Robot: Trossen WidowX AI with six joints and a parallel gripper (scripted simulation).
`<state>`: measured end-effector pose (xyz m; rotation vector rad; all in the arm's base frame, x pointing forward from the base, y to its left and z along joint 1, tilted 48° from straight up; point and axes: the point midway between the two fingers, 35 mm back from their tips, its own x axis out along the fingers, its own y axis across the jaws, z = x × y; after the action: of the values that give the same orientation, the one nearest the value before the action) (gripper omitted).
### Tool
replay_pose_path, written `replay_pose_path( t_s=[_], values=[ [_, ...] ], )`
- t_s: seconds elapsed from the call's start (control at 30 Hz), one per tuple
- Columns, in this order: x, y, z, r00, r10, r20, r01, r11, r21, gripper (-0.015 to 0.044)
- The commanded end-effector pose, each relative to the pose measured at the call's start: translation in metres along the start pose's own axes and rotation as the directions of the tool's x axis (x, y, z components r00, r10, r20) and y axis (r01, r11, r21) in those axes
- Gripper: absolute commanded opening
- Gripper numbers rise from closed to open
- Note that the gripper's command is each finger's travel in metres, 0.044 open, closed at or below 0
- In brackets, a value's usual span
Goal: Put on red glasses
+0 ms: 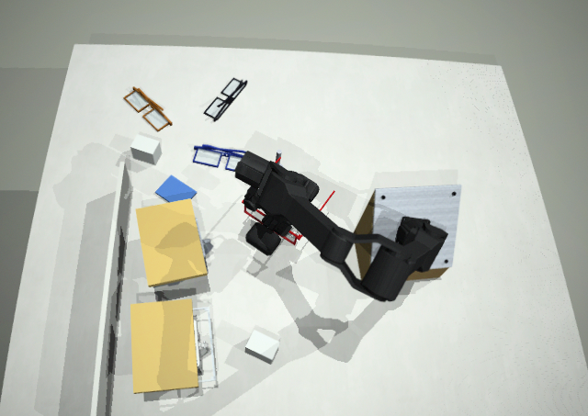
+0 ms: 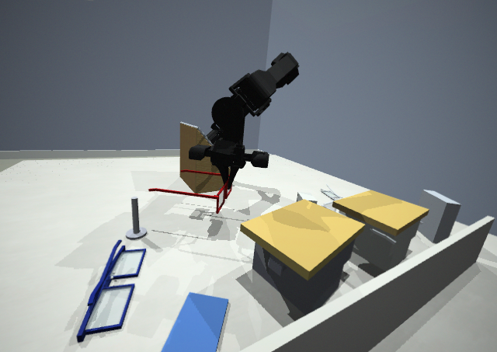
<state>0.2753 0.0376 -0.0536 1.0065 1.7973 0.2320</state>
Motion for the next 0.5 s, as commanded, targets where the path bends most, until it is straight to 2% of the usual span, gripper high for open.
replay_pose_path(
  t_s=[0.0, 0.23, 0.47],
  values=[
    [-0.0306, -0.0003, -0.0004, 1.000, -0.001, 0.003, 0.001, 1.000, -0.007, 0.0000],
    [-0.0296, -0.0001, 0.0009, 1.000, 0.007, 0.007, -0.007, 1.000, -0.016, 0.0000],
    [-0.0303, -0.0034, 0.0029, 1.000, 0.006, 0.007, -0.005, 0.978, -0.209, 0.0000]
  ],
)
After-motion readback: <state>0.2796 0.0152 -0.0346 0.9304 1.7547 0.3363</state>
